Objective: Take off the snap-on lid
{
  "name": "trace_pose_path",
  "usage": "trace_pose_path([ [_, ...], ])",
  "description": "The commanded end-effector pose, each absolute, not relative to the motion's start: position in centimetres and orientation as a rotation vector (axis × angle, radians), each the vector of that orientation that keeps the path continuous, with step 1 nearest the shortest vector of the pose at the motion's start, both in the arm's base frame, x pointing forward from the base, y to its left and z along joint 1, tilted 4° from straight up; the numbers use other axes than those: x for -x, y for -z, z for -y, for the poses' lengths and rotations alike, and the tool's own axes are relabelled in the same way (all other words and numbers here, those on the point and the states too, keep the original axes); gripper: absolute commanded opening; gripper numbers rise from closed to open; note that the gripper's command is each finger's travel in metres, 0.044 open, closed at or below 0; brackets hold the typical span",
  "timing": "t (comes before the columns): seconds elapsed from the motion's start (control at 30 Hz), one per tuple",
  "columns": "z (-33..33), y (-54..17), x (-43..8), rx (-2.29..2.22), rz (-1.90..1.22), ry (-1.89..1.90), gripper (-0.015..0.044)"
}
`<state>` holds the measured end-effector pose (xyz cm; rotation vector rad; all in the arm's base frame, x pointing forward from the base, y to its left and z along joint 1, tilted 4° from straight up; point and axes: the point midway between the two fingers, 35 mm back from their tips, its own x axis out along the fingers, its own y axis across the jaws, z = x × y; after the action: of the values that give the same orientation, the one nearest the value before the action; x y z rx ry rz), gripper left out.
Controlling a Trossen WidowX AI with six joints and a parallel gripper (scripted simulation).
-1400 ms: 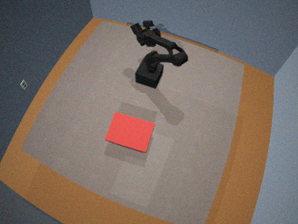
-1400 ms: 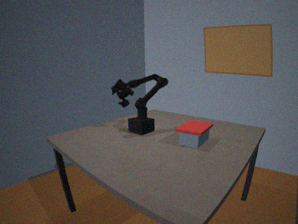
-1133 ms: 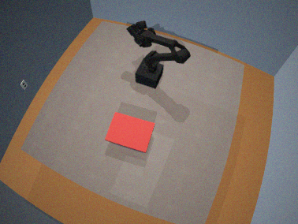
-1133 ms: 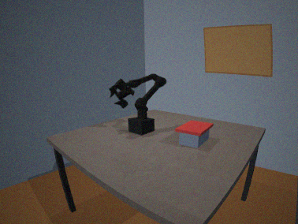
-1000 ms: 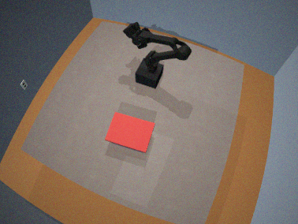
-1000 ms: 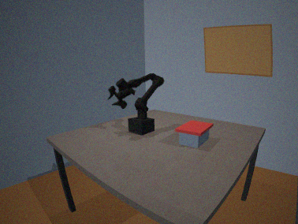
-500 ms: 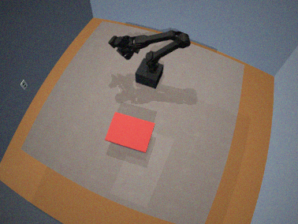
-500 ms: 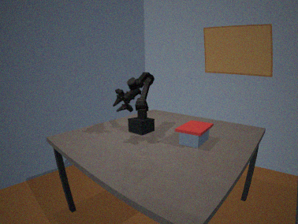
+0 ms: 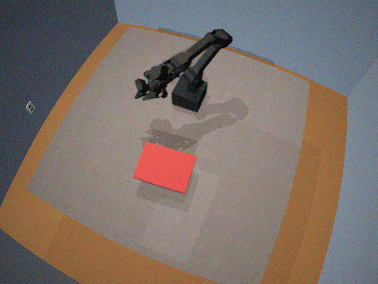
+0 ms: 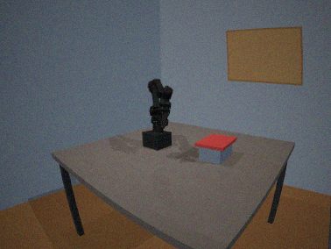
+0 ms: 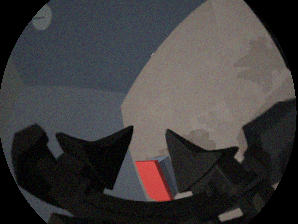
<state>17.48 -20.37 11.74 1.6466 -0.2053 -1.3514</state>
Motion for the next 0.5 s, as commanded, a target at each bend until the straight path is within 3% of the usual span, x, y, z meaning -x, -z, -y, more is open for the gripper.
trace_pose_path([
  [0.0,17.1,-11.8,-21.6,-1.658,0.021,1.161,0.0235],
  [0.23,7.4,-12.1,-27.9,-1.633,-0.361,0.745,0.0235],
  [0.47,3.5,-12.3,-29.0,-1.608,-0.489,0.600,0.0235],
])
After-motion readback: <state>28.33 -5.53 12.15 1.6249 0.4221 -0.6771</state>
